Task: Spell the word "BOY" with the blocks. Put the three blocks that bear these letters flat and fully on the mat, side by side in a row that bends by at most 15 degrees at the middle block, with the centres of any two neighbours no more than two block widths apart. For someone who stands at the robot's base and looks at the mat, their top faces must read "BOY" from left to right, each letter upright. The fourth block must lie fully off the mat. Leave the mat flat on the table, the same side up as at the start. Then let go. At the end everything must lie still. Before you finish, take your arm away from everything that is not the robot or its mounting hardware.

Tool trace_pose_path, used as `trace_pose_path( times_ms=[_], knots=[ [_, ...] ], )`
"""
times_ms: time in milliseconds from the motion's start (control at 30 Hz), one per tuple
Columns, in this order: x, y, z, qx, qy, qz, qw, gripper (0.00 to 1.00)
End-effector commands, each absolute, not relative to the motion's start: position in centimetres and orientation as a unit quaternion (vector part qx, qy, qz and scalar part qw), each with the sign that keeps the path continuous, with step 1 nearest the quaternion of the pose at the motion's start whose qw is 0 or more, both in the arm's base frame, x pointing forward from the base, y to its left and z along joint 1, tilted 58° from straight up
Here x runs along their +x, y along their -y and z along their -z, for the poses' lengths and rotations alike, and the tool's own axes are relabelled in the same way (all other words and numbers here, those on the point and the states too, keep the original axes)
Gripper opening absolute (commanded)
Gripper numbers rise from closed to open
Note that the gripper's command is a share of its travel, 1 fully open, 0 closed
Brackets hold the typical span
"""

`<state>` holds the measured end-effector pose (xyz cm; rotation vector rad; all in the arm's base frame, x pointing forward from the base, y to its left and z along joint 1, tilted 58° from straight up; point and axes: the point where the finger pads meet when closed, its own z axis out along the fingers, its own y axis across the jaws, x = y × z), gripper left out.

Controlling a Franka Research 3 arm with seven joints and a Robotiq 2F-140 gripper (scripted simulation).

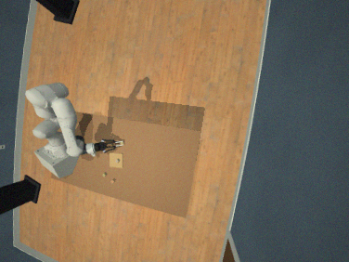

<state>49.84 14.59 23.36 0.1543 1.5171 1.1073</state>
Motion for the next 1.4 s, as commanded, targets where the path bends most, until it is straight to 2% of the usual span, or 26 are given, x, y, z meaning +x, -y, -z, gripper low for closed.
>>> trace_pose_path(
  times_ms=[0,1233,1367],
  knots=[
    [50.14,-14.56,-23.60,0.062,-0.648,-0.469,0.598,0.13],
    [50.15,-14.60,-23.58,0.062,-0.648,-0.469,0.598,0.13],
    [50.15,-14.60,-23.58,0.062,-0.648,-0.469,0.598,0.18]
  ],
)
